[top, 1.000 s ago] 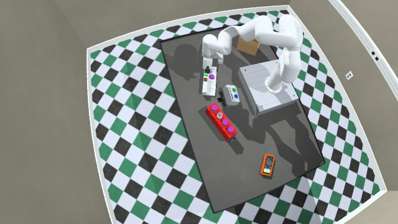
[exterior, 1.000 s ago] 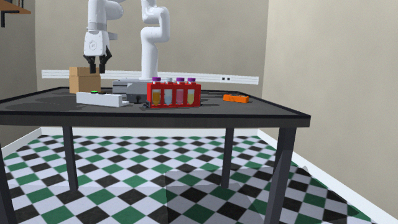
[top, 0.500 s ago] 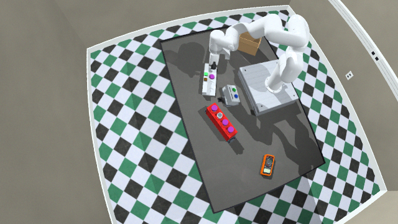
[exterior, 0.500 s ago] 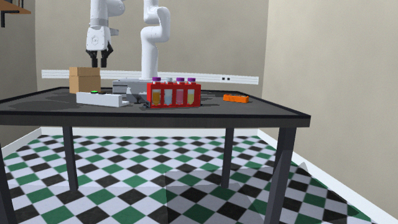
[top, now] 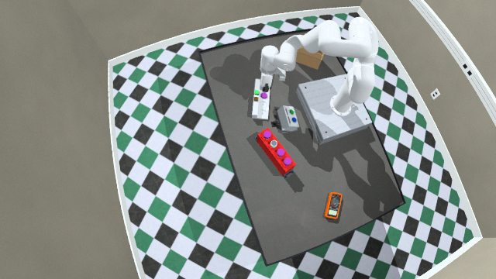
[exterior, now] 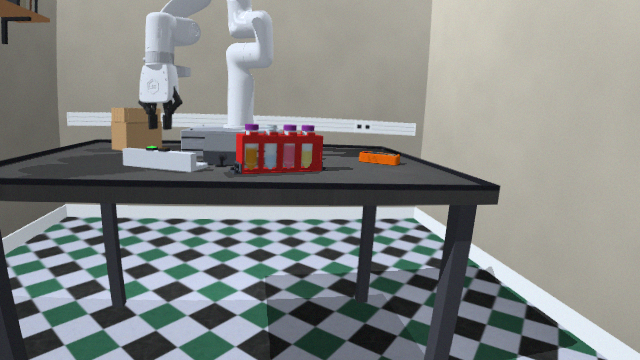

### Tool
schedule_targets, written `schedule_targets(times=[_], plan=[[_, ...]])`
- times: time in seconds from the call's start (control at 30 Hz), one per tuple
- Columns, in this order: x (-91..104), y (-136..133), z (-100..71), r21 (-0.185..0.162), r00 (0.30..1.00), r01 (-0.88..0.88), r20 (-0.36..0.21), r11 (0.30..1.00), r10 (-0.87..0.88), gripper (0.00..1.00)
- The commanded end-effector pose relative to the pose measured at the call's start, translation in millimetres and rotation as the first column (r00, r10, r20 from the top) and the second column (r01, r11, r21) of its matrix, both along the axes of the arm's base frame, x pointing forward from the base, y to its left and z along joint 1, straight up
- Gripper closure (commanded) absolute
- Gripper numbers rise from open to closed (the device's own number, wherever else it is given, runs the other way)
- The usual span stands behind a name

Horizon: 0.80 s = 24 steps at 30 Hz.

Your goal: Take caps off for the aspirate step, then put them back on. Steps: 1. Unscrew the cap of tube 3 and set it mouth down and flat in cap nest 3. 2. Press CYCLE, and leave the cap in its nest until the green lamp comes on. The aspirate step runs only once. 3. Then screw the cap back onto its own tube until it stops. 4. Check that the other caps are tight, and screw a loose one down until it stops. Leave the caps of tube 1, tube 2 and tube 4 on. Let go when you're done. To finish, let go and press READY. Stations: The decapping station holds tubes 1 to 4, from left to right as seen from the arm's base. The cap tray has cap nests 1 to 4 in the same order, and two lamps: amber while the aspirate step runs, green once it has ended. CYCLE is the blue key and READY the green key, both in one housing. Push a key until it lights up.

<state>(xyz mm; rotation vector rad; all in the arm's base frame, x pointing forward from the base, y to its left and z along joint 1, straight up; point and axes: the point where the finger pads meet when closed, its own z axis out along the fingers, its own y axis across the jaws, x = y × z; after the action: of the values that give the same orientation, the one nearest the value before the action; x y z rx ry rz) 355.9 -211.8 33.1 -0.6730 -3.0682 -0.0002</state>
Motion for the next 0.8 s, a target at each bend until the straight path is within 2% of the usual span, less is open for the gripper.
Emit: schedule_targets(times=[0.0,0.07,0.13,0.4,0.77], plan=[[3.0,-2,-22.3,-0.010,1.000,0.000,0.002,1.000,0.000,0.54],[3.3,-2,-32.3,-0.010,1.000,0.000,0.002,1.000,0.000,0.54],[3.3,-2,-32.3,-0.010,1.000,0.000,0.002,1.000,0.000,0.54],[3.8,-3,-71.9,-0.010,1.000,0.000,0.002,1.000,0.000,0.54],[3.8,-3,-72.4,-0.010,1.000,0.000,0.002,1.000,0.000,0.54]])
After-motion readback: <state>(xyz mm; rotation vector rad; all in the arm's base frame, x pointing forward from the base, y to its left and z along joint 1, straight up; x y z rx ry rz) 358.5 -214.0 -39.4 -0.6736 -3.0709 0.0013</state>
